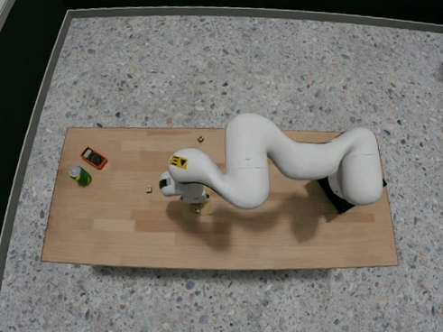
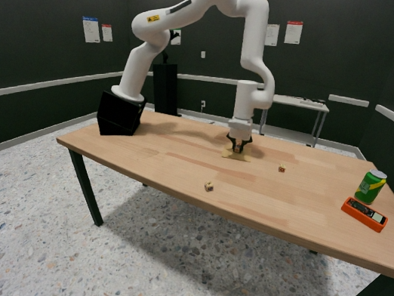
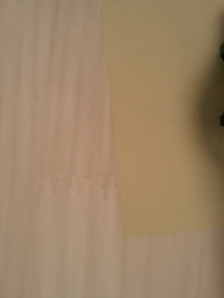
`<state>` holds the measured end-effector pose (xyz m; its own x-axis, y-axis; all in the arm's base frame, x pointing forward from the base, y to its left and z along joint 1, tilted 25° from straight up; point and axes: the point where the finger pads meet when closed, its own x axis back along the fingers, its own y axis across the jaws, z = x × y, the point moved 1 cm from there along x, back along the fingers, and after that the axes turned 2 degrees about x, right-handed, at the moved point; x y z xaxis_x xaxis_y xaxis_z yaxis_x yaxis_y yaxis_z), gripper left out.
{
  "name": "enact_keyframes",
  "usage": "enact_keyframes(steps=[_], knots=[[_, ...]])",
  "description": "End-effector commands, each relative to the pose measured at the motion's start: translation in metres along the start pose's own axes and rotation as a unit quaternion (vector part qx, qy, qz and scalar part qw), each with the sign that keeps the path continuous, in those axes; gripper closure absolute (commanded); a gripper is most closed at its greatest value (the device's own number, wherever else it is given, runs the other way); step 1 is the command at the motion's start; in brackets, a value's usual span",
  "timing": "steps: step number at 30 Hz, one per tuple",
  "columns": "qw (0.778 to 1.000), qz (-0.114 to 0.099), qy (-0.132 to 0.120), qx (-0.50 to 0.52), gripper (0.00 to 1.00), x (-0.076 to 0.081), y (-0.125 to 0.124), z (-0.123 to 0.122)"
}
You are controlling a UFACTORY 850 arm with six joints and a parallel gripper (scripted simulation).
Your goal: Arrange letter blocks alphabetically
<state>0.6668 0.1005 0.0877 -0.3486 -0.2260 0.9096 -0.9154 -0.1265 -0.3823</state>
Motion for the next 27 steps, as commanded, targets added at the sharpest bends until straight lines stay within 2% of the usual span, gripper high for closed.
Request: enact_keyframes(steps=[1,27], knots=[[1.000,0.001,0.000,0.000,0.77,-0.0002,-0.0009,0.0001],[1.000,0.001,0.000,0.000,0.77,-0.0028,-0.0009,0.0001]])
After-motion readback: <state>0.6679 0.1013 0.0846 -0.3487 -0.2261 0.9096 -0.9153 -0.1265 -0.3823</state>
